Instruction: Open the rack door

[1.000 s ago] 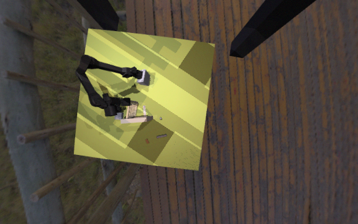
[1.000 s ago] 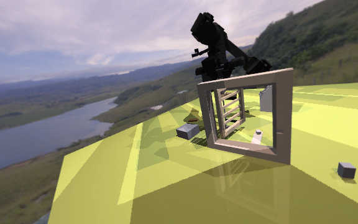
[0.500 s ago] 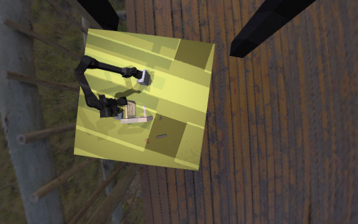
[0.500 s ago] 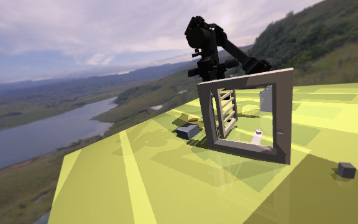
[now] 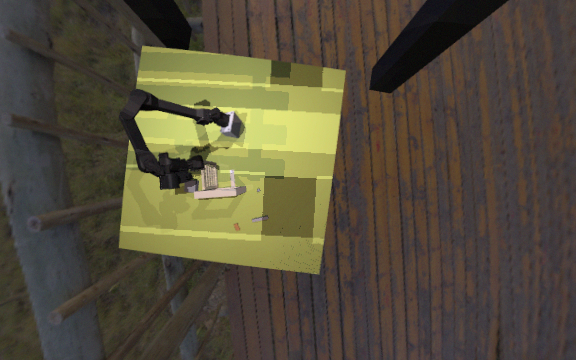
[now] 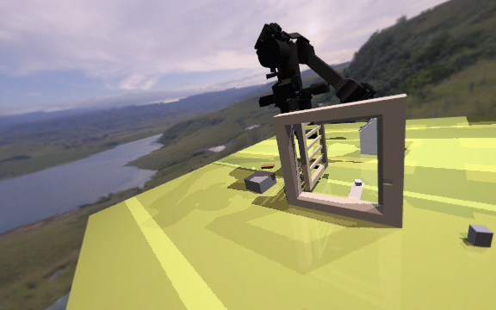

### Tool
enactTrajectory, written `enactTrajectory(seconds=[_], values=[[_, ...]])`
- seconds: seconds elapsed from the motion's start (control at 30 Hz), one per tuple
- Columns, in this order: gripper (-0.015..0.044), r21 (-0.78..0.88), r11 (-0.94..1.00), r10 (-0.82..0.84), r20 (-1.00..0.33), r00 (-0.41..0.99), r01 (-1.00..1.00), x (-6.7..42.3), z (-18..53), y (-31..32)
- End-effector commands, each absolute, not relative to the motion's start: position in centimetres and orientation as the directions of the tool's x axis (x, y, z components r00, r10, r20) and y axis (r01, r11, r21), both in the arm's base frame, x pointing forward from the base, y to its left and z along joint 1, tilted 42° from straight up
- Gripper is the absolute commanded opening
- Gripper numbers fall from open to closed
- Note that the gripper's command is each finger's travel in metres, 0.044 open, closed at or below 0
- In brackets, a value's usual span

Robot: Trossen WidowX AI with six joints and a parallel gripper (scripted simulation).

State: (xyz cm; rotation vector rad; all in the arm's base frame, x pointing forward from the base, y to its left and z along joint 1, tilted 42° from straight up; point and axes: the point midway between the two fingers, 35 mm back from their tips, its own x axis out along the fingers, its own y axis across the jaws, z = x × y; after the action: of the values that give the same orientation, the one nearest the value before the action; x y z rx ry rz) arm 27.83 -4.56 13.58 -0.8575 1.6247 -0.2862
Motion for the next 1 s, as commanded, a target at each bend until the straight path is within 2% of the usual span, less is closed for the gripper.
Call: enactTrajectory(seconds=[0.0,0.17,0.2,0.97], values=[[0.0141,-0.616,0.693,-0.668,-0.744,-0.011,-0.376,27.9,13.6,-4.6],[0.0272,-0.616,0.693,-0.668,-0.744,-0.011,-0.376,27.9,13.6,-4.6],[0.0282,-0.616,0.693,-0.668,-0.744,-0.011,-0.376,27.9,13.6,-4.6],[0.0282,-0.614,0.685,-0.662,-0.75,0.019,-0.392,28.0,16.2,-2.2]])
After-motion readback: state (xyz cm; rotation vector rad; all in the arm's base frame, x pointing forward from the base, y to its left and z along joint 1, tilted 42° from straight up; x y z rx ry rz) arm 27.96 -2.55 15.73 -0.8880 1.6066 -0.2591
